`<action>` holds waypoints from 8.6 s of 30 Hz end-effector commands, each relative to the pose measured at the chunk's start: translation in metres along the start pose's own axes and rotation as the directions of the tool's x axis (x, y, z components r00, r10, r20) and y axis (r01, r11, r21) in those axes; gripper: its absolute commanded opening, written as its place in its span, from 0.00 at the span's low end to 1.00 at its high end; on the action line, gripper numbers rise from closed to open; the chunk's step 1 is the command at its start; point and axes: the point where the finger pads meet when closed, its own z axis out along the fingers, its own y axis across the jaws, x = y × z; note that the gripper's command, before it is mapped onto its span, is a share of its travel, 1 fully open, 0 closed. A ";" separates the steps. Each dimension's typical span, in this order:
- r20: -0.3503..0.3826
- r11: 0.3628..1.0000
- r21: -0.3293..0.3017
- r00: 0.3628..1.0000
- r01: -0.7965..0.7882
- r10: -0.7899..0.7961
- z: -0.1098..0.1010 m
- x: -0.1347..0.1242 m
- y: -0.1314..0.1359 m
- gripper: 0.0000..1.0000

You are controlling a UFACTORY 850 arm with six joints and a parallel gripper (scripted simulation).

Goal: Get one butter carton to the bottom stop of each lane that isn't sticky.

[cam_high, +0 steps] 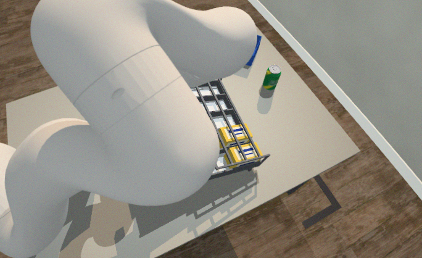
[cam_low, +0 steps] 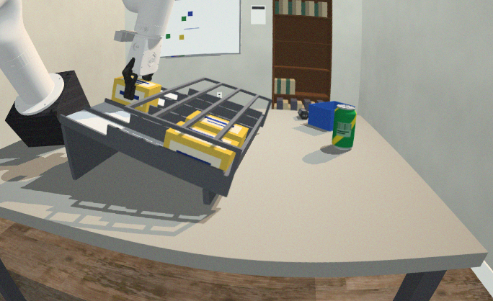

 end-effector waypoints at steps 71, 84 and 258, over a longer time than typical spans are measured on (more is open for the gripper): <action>0.001 1.000 -0.001 1.000 0.000 0.000 0.003 -0.001 0.001 0.77; 0.001 1.000 -0.001 1.000 0.000 0.000 0.003 -0.001 0.001 0.78; 0.001 1.000 -0.001 1.000 0.000 0.000 0.003 -0.001 0.001 1.00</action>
